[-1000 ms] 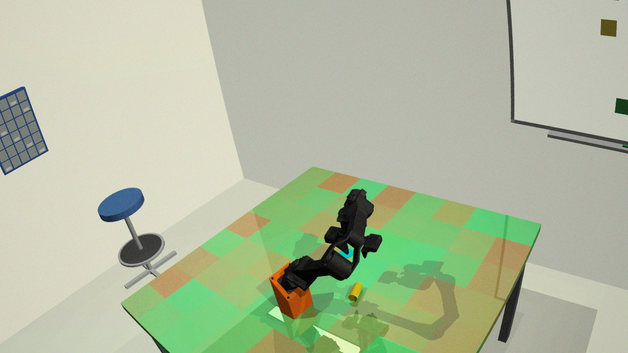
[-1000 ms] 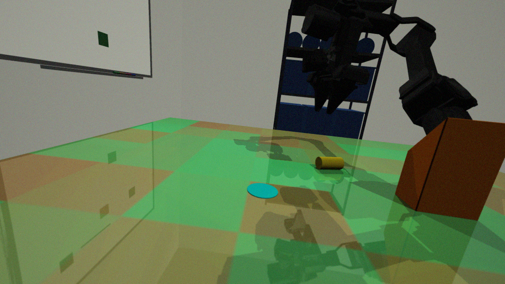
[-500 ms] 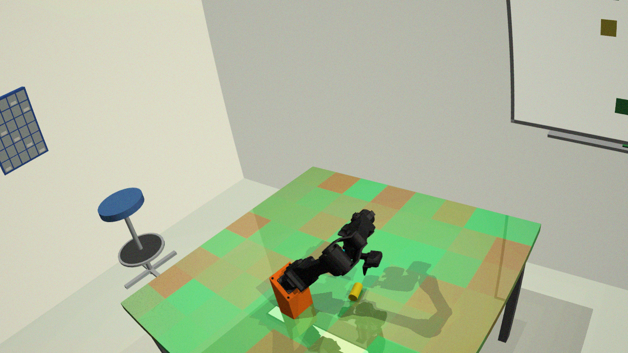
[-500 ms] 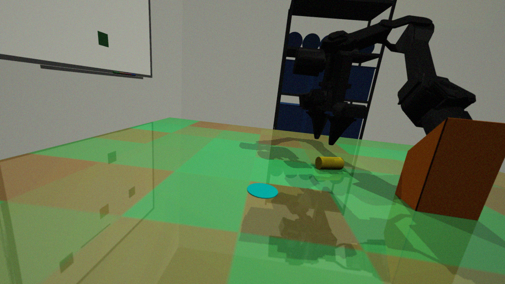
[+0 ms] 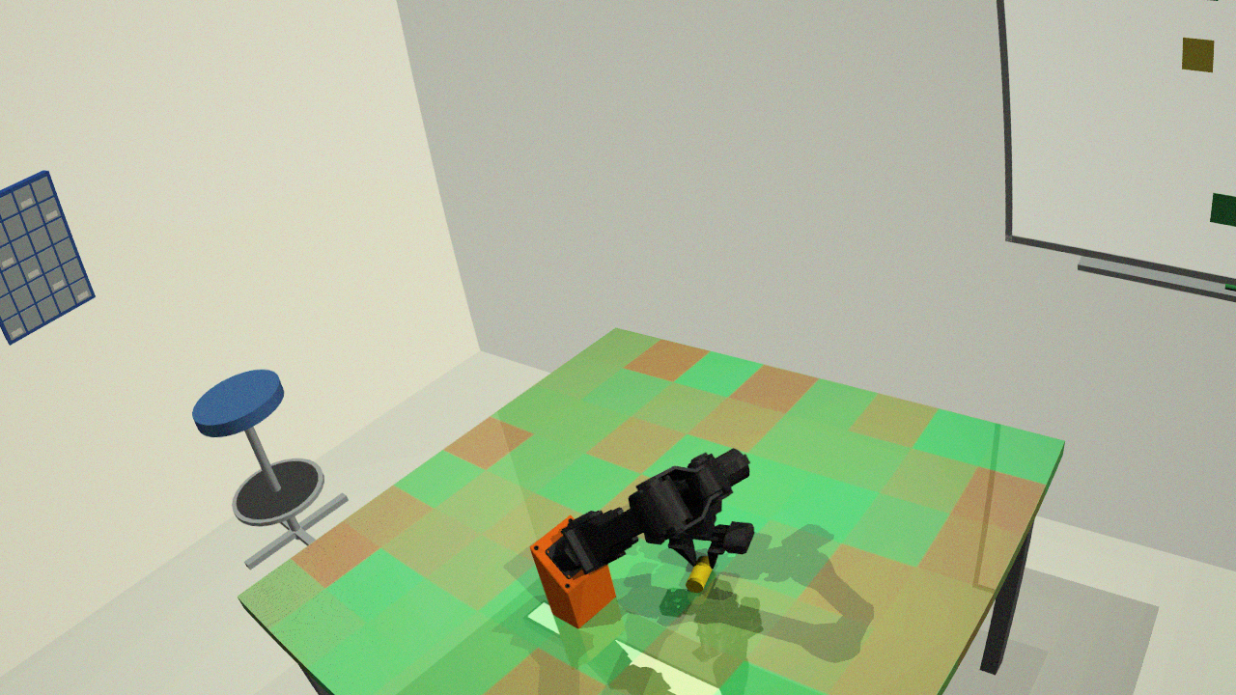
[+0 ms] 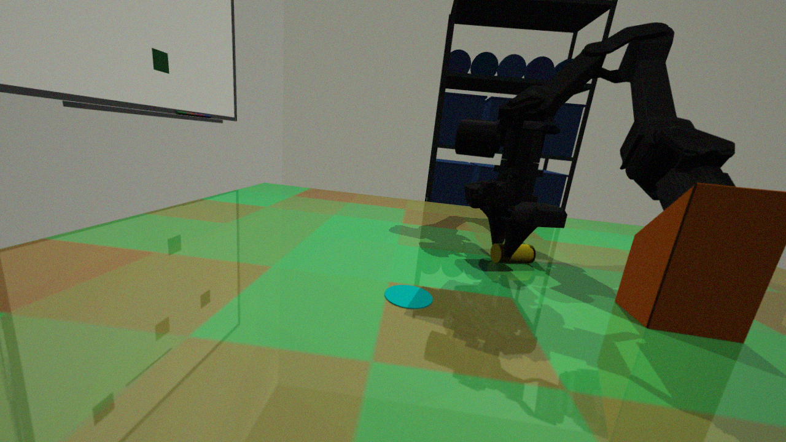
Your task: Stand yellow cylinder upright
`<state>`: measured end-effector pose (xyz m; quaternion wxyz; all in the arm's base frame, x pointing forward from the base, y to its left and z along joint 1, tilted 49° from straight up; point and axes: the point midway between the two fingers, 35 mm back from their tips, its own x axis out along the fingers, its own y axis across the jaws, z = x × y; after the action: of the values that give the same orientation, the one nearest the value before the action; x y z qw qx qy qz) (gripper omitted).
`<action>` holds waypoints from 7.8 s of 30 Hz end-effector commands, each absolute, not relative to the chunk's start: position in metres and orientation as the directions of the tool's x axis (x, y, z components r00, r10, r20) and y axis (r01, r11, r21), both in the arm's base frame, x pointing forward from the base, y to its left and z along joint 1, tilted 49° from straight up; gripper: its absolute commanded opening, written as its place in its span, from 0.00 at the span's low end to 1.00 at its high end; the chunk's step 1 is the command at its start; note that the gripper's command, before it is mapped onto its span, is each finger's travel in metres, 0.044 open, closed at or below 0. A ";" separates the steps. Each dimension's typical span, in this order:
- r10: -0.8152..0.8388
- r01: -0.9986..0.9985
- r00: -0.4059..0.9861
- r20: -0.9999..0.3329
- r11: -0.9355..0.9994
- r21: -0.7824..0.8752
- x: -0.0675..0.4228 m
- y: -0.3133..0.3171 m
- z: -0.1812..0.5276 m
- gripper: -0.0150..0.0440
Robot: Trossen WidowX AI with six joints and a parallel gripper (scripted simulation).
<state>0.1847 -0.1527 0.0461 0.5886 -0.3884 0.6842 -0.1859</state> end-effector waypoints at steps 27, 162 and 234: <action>-0.733 -0.319 -0.008 -0.680 0.647 -0.693 0.192 -0.100 0.083 0.43; -0.550 -0.912 -0.102 -0.829 0.385 -0.143 0.326 0.045 -0.014 0.43; -0.054 -0.908 -0.060 -0.997 0.417 0.033 0.319 0.037 -0.028 0.43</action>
<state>0.3212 0.0372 -0.0274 0.5635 -0.3896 0.6274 0.3702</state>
